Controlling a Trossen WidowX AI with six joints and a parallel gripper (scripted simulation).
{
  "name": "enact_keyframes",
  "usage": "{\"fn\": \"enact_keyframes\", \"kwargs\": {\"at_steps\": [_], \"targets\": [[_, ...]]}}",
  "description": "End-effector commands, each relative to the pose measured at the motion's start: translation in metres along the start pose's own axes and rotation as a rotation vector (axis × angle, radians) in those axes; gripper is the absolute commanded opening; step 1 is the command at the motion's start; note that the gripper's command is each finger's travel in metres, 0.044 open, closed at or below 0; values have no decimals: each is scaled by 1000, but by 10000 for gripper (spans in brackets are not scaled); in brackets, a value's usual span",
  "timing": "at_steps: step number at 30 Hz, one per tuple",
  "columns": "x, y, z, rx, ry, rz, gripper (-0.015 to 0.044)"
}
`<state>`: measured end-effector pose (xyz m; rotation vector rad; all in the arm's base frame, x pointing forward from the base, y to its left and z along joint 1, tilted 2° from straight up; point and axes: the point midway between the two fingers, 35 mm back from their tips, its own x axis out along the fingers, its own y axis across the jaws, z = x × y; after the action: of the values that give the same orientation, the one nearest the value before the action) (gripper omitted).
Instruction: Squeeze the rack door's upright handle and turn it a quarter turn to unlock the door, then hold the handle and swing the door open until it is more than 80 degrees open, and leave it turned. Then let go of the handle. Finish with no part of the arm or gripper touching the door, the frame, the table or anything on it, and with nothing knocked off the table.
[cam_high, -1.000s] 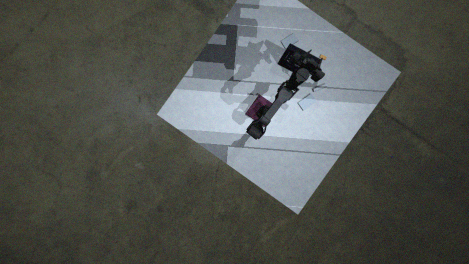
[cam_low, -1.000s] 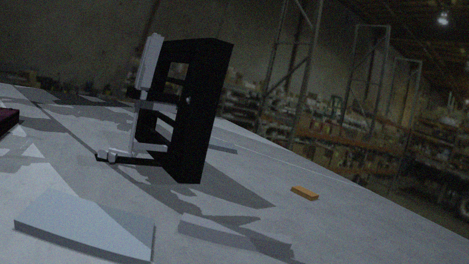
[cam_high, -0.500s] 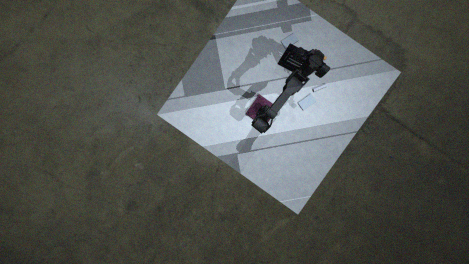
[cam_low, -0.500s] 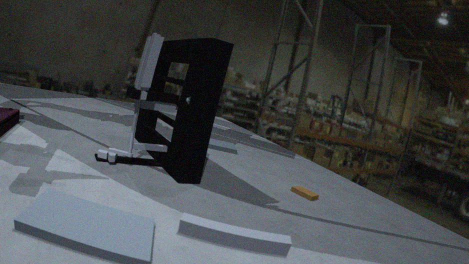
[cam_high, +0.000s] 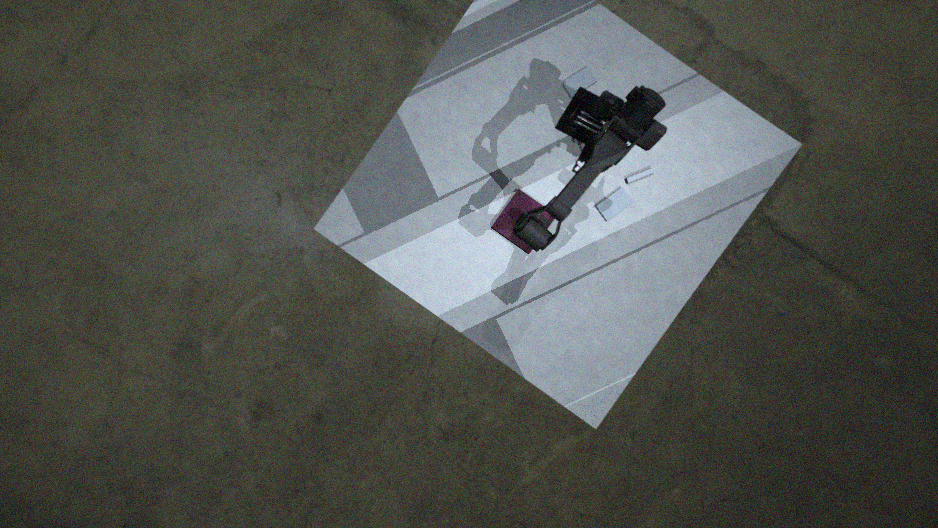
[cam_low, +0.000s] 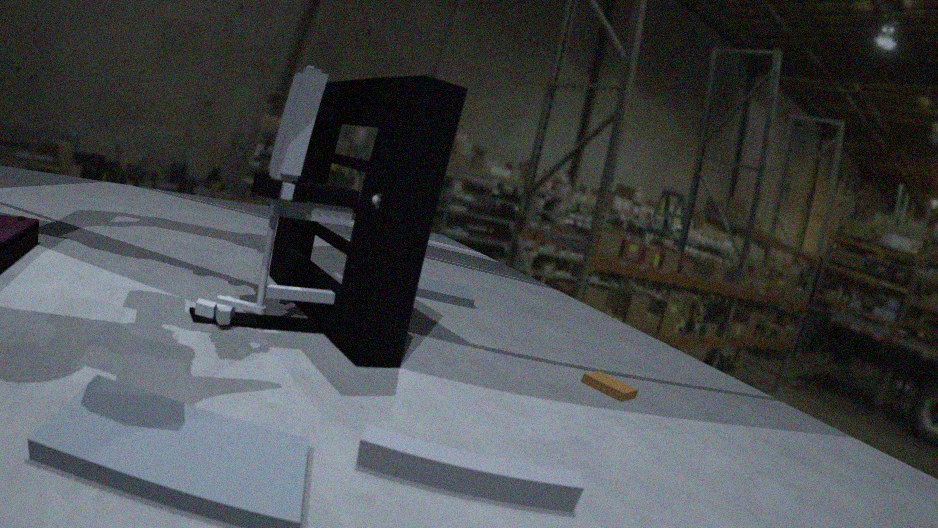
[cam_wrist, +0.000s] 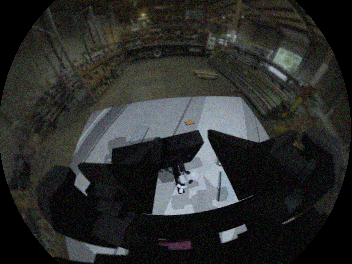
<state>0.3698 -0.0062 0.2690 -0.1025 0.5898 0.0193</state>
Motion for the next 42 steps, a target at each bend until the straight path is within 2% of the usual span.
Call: {"fn": "enact_keyframes", "kwargs": {"at_steps": [1, 21, 42], "targets": [[6, -1, -3, -13, 85, 13, 283], [21, -5, -28, -57, 483, 75, 283], [13, -7, -53, -75, 881, 171, 283]]}}
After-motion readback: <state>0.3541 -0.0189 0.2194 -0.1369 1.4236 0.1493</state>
